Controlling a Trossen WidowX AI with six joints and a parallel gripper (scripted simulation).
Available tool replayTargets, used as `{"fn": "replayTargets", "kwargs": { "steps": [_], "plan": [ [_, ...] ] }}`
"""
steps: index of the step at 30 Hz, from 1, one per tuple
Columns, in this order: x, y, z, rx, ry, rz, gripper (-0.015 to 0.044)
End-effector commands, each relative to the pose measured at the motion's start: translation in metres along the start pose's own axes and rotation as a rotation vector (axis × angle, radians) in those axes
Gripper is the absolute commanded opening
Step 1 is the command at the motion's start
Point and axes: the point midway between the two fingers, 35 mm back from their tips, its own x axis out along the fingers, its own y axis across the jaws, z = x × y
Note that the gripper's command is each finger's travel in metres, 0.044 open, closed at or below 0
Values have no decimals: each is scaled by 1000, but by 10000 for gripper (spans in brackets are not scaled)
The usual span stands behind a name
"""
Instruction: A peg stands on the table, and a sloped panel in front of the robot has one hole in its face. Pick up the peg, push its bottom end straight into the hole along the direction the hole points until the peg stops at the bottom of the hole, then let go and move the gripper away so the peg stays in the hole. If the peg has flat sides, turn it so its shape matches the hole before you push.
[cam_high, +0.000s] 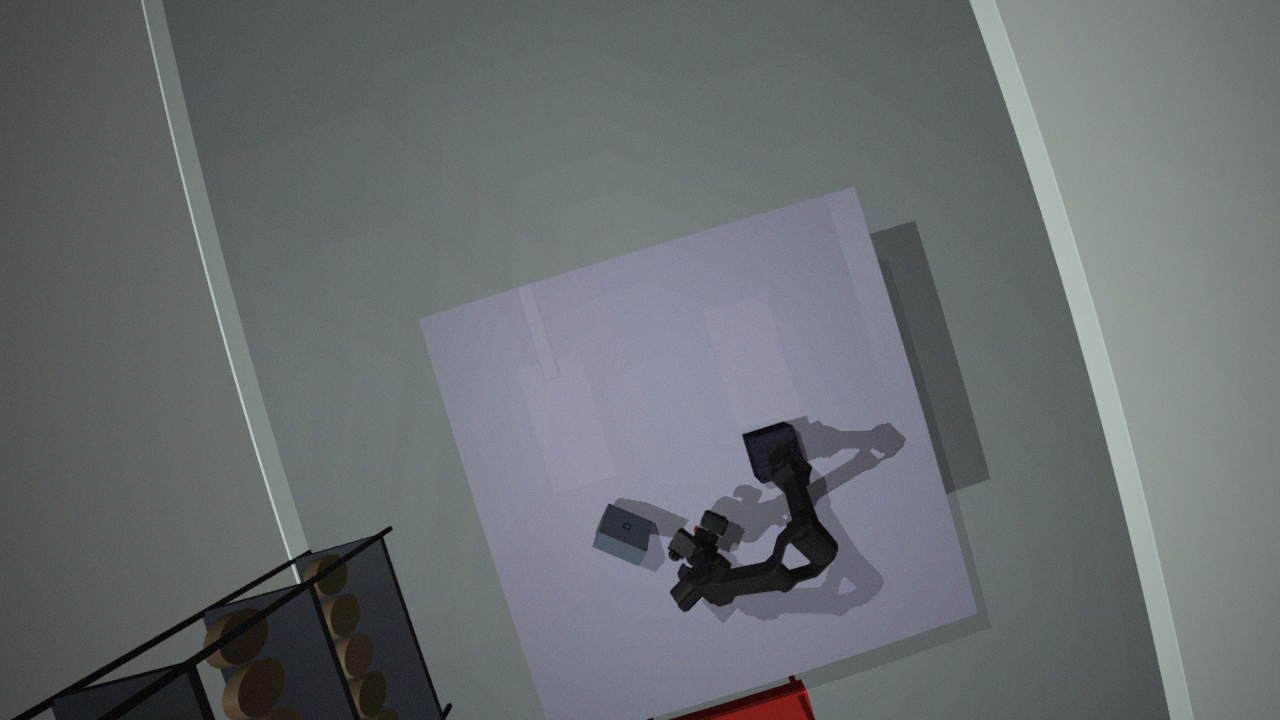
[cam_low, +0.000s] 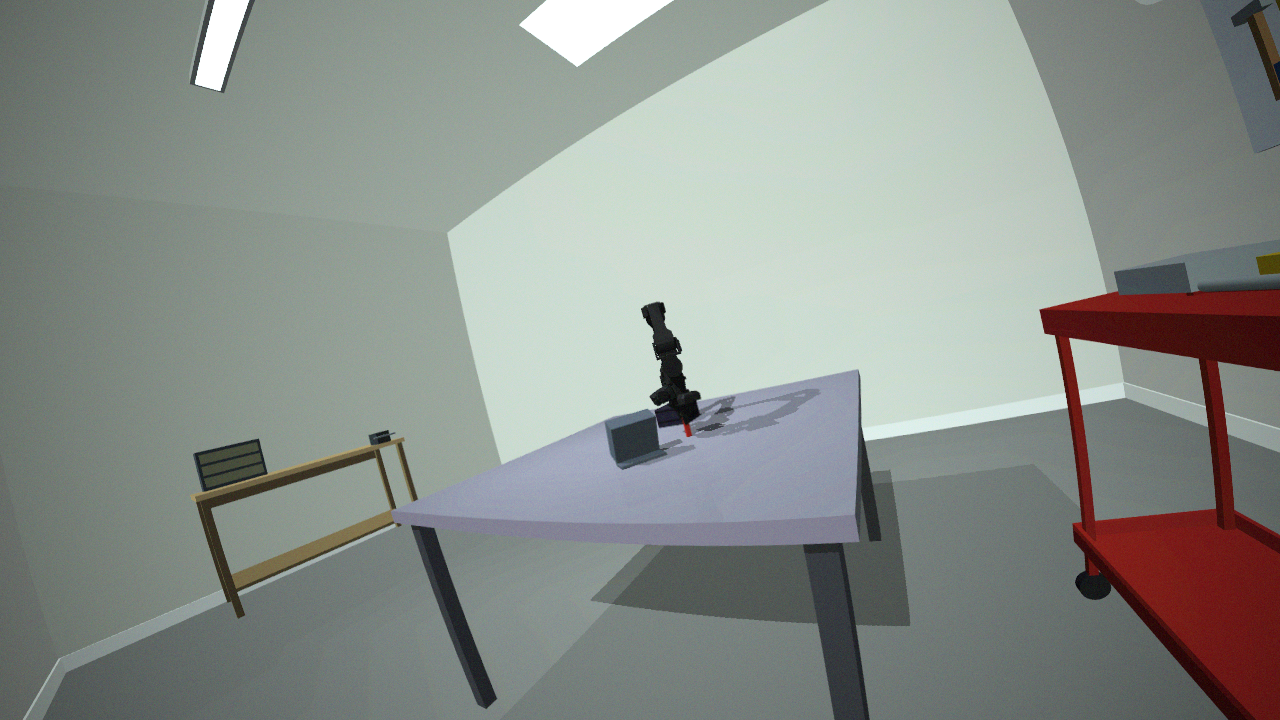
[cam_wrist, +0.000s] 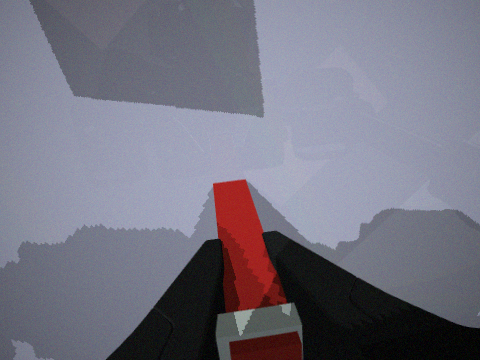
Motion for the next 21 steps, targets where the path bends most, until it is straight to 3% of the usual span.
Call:
{"fn": "replayTargets", "kwargs": {
  "steps": [1,21],
  "plan": [
    [0,0,0,0,0,1,0],
    [-79,1,1,-3,5,-3,0]
  ]
}}
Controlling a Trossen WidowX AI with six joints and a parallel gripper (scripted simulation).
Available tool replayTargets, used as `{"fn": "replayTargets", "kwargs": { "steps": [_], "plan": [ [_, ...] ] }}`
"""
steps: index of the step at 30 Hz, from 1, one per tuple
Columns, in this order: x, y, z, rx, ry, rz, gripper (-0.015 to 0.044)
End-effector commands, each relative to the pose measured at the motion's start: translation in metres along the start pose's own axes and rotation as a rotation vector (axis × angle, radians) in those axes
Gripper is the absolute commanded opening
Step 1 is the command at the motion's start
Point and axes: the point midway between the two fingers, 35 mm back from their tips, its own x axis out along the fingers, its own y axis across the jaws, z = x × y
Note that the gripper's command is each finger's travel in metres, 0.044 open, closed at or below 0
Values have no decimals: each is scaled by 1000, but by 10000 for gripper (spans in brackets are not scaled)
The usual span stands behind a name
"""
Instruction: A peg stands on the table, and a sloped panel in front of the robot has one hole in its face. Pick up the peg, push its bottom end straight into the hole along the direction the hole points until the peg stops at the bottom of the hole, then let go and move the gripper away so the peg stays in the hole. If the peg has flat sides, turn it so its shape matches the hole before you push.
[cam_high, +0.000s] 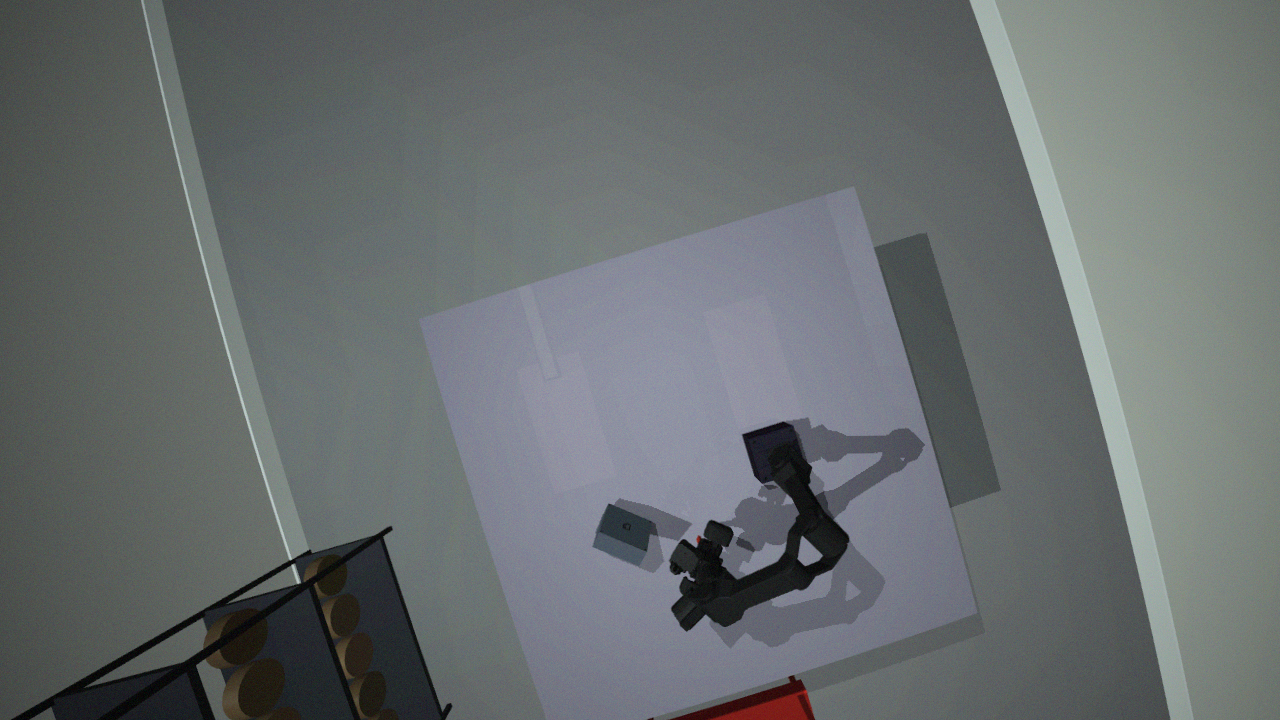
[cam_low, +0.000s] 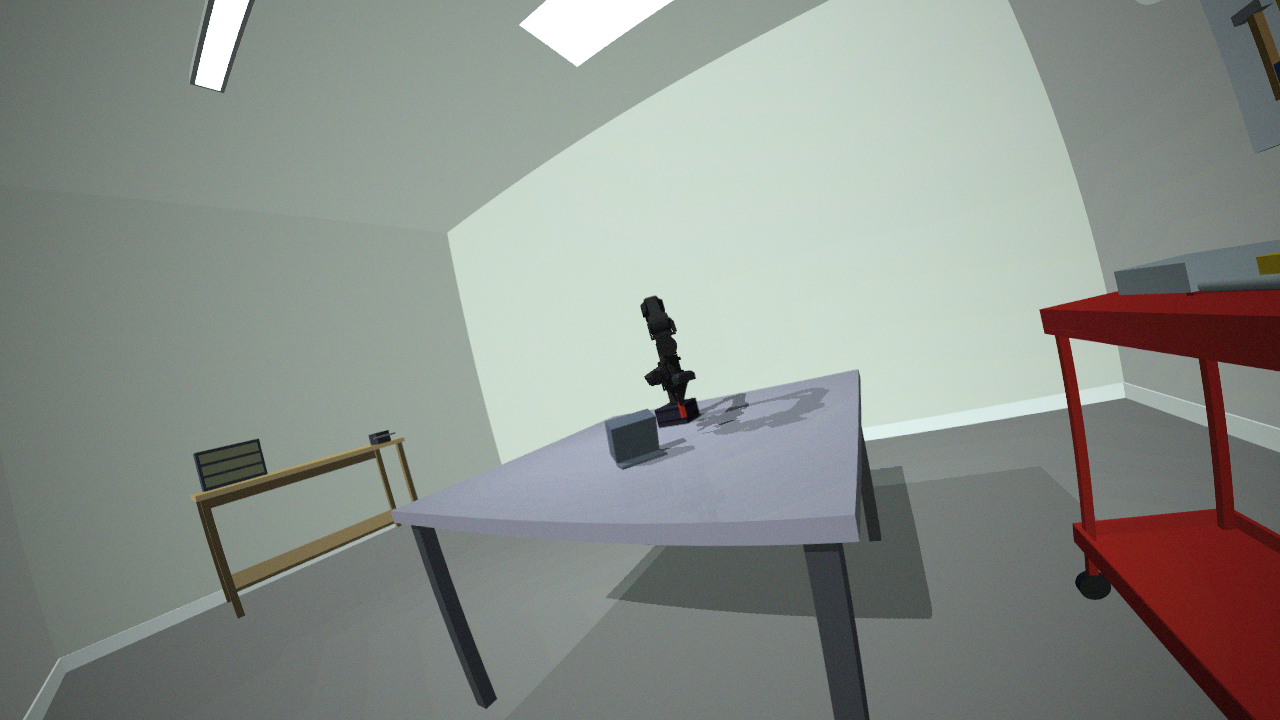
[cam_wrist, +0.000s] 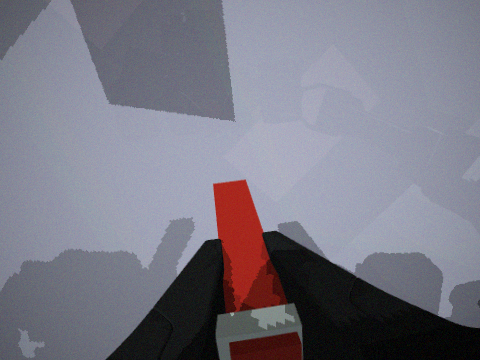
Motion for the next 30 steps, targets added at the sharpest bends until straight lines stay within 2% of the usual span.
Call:
{"fn": "replayTargets", "kwargs": {
  "steps": [1,30],
  "plan": [
    [-18,0,0,-3,1,6,0],
    [-6,0,18,-140,85,91,0]
  ]
}}
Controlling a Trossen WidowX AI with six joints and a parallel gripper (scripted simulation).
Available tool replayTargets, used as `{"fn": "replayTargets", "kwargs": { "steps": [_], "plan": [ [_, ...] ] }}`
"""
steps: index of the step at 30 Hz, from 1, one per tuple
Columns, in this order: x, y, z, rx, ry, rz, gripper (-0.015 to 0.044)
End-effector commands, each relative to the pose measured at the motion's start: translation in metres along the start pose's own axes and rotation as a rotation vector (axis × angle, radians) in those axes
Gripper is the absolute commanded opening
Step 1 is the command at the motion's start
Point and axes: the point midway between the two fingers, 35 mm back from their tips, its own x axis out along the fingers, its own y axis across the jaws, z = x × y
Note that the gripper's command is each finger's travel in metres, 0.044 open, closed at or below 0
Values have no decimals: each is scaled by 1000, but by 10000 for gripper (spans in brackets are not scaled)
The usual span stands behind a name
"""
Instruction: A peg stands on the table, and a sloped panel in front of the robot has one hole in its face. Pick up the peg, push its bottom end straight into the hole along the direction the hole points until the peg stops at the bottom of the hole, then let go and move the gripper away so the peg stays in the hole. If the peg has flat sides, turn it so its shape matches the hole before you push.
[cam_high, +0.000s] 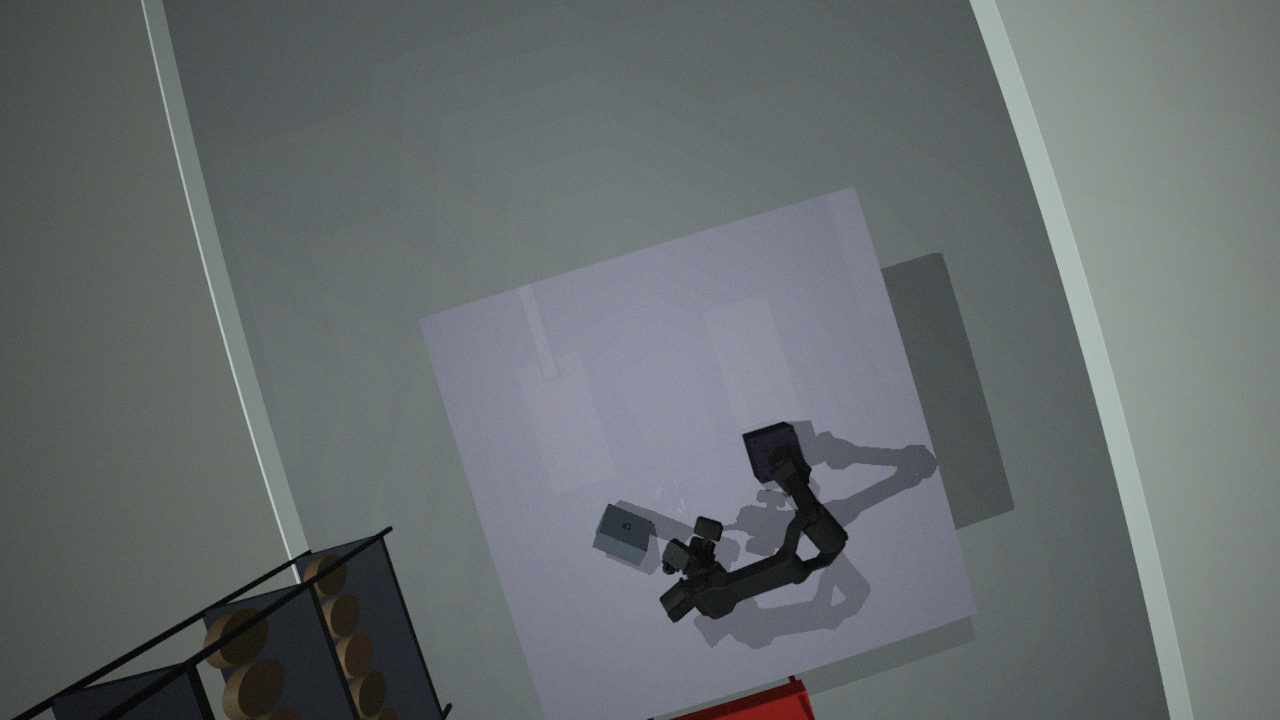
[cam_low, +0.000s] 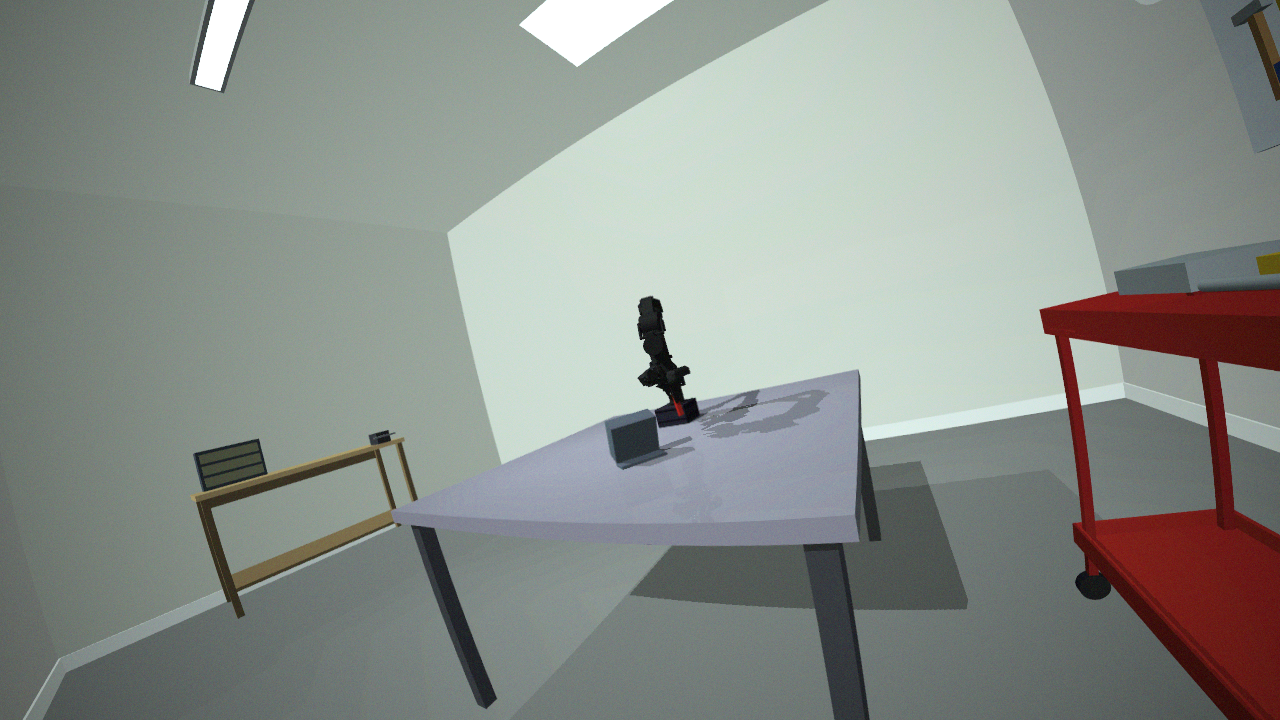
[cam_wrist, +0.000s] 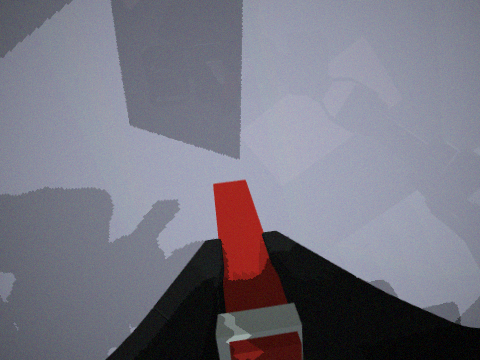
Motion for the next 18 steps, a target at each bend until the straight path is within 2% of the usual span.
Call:
{"fn": "replayTargets", "kwargs": {
  "steps": [1,18],
  "plan": [
    [4,-2,3,-29,19,16,0],
    [9,-4,16,-128,58,91,0]
  ]
}}
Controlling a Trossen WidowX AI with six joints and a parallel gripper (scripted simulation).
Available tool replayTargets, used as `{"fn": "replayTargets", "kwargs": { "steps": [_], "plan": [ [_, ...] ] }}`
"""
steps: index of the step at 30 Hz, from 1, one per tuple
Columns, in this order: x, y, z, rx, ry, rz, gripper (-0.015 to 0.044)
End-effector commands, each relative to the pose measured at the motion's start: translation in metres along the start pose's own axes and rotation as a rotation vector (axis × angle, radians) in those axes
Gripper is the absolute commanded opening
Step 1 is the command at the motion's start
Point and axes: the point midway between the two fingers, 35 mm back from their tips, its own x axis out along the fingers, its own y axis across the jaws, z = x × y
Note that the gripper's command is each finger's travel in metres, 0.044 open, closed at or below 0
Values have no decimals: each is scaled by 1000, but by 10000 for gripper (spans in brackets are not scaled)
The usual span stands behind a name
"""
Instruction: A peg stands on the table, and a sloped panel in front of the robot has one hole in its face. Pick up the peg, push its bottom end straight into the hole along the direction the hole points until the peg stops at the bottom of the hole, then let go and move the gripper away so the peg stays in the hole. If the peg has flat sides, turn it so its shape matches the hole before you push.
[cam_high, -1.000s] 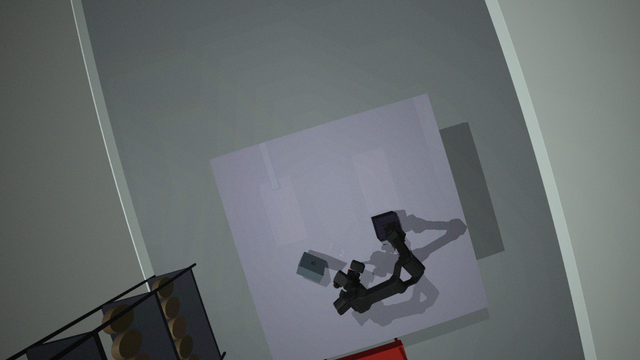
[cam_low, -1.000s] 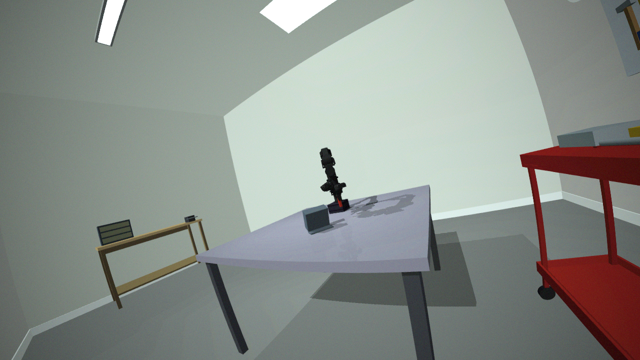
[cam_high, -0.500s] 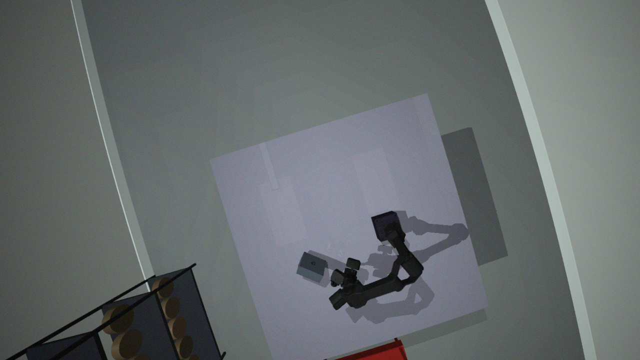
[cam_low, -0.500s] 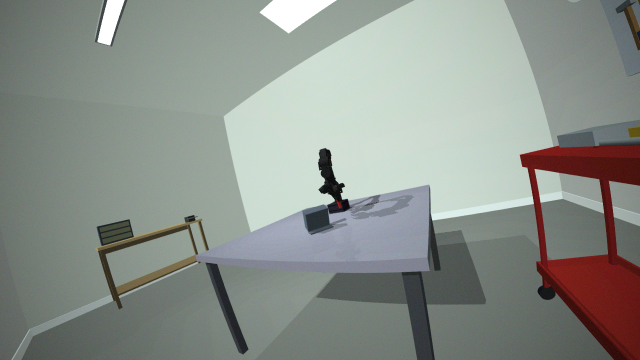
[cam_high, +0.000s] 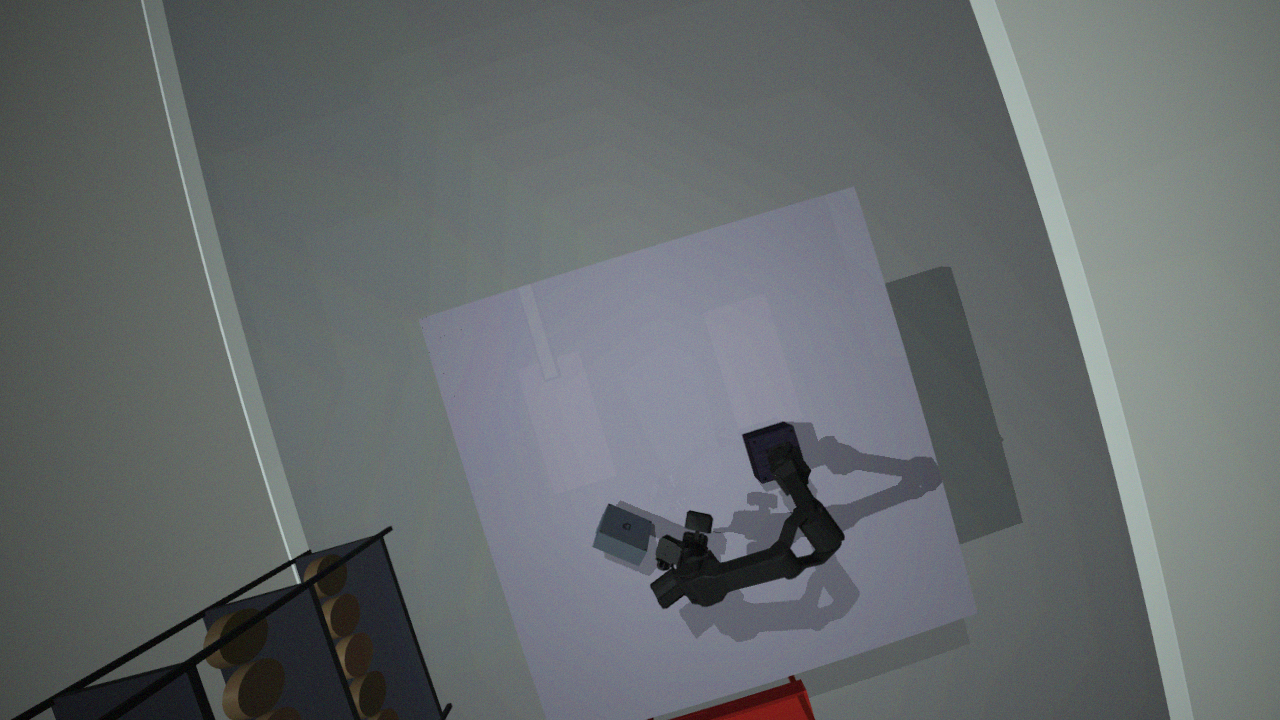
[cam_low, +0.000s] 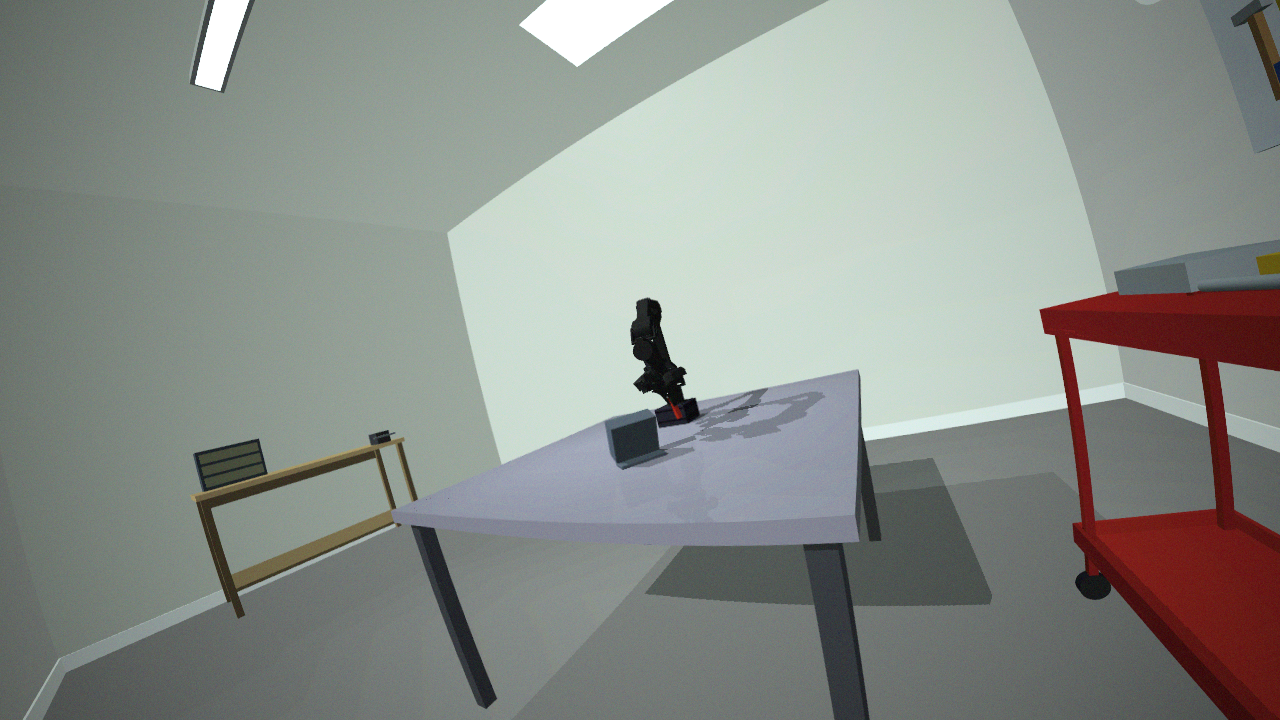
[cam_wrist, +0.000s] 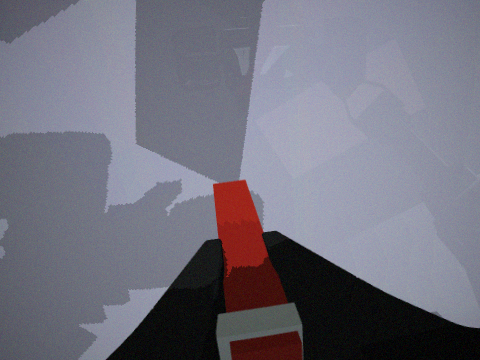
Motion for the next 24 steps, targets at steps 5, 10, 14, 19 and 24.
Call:
{"fn": "replayTargets", "kwargs": {
  "steps": [5,10,14,19,24],
  "plan": [
    [4,-4,6,-53,21,39,0],
    [5,-5,10,-83,27,63,0],
    [6,-6,13,-107,31,83,0],
    [7,-8,17,-137,34,108,0],
    [7,-10,21,-168,36,133,0]
  ]
}}
